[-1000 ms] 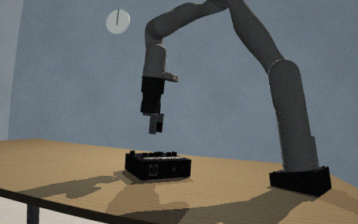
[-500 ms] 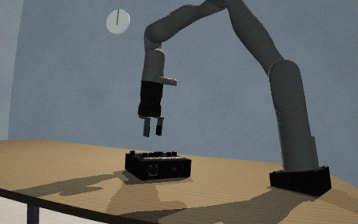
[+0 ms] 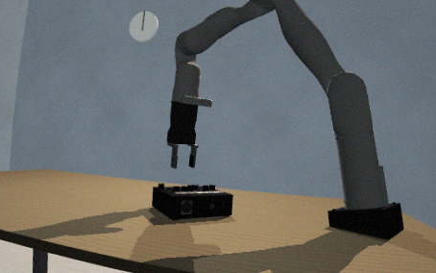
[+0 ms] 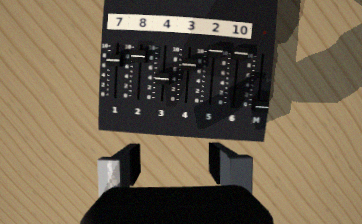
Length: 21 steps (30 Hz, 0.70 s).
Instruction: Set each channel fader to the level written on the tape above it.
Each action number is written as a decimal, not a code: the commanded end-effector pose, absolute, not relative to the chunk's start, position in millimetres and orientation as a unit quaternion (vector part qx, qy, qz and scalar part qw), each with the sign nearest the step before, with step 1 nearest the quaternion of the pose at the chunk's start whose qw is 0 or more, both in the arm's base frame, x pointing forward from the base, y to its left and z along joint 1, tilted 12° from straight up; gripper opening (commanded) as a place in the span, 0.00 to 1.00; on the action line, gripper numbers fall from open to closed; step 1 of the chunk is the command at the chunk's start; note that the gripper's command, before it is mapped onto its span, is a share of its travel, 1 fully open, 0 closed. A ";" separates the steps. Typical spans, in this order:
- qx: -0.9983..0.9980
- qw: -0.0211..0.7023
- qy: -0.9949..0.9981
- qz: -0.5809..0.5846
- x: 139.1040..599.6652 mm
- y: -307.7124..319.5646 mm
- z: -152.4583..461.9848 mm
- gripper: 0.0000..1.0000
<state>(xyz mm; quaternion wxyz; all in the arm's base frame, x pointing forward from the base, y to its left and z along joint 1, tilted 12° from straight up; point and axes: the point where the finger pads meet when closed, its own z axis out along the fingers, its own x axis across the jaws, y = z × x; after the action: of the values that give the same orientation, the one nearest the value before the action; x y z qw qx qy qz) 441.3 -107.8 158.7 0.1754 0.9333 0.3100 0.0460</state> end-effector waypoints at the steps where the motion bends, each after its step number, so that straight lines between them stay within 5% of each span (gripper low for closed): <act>1: 0.933 0.176 0.309 0.047 442.1 -106.7 159.2 1.00; 21: 0.943 0.178 0.276 0.053 444.9 -109.8 158.5 1.00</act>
<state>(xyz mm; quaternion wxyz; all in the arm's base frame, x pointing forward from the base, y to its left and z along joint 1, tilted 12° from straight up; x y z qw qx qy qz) 444.4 -109.9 157.8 0.1773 0.9433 0.2757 0.0526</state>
